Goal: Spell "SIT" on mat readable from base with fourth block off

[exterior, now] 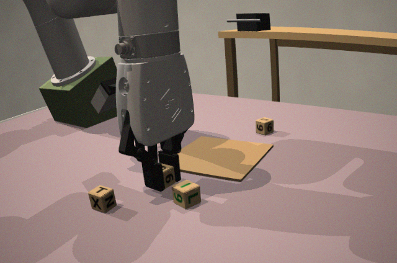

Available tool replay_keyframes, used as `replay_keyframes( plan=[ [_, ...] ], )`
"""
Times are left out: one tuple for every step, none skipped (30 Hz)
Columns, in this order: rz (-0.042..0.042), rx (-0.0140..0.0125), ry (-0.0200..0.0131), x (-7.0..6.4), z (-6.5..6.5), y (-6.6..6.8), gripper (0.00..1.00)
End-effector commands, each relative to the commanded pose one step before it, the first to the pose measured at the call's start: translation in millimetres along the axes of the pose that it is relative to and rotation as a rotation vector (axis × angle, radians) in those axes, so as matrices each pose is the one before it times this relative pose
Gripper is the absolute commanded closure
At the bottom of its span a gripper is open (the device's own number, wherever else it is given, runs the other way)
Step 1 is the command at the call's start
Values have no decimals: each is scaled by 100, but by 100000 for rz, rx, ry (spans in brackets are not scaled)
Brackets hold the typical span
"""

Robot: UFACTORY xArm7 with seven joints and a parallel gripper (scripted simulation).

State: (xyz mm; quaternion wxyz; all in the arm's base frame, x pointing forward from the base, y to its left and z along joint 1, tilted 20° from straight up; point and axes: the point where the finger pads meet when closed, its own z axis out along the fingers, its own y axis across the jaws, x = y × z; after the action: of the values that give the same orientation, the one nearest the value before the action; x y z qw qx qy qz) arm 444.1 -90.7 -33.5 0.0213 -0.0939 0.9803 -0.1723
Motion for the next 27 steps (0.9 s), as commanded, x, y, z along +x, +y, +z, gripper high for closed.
replay_keyframes(
  plan=[
    [-14, -9, -347, -150, -42, 4, 79],
    [0, 0, 0, 0, 30, 0, 79],
    [0, 0, 0, 0, 31, 0, 79],
    [0, 0, 0, 0, 32, 0, 79],
    [0, 0, 0, 0, 32, 0, 79],
    [0, 0, 0, 0, 31, 0, 79],
    [0, 0, 0, 0, 30, 0, 79],
    [0, 0, 0, 0, 27, 0, 79],
    [0, 0, 0, 0, 24, 0, 79],
    [0, 0, 0, 0, 20, 0, 79],
    [0, 0, 0, 0, 16, 0, 79],
    [0, 0, 0, 0, 12, 0, 79],
    [0, 0, 0, 0, 8, 0, 79],
    [0, 0, 0, 0, 5, 0, 79],
    [0, 0, 0, 0, 2, 0, 79],
    [0, 0, 0, 0, 0, 0, 79],
    [0, 0, 0, 0, 0, 0, 79],
    [0, 0, 0, 0, 0, 0, 79],
    [0, 0, 0, 0, 0, 0, 79],
    [0, 0, 0, 0, 0, 0, 79],
    [0, 0, 0, 0, 0, 0, 79],
    [0, 0, 0, 0, 0, 0, 79],
    [0, 0, 0, 0, 0, 0, 79],
    [0, 0, 0, 0, 0, 0, 79],
    [0, 0, 0, 0, 0, 0, 79],
    [0, 0, 0, 0, 0, 0, 79],
    [0, 0, 0, 0, 0, 0, 79]
  ],
)
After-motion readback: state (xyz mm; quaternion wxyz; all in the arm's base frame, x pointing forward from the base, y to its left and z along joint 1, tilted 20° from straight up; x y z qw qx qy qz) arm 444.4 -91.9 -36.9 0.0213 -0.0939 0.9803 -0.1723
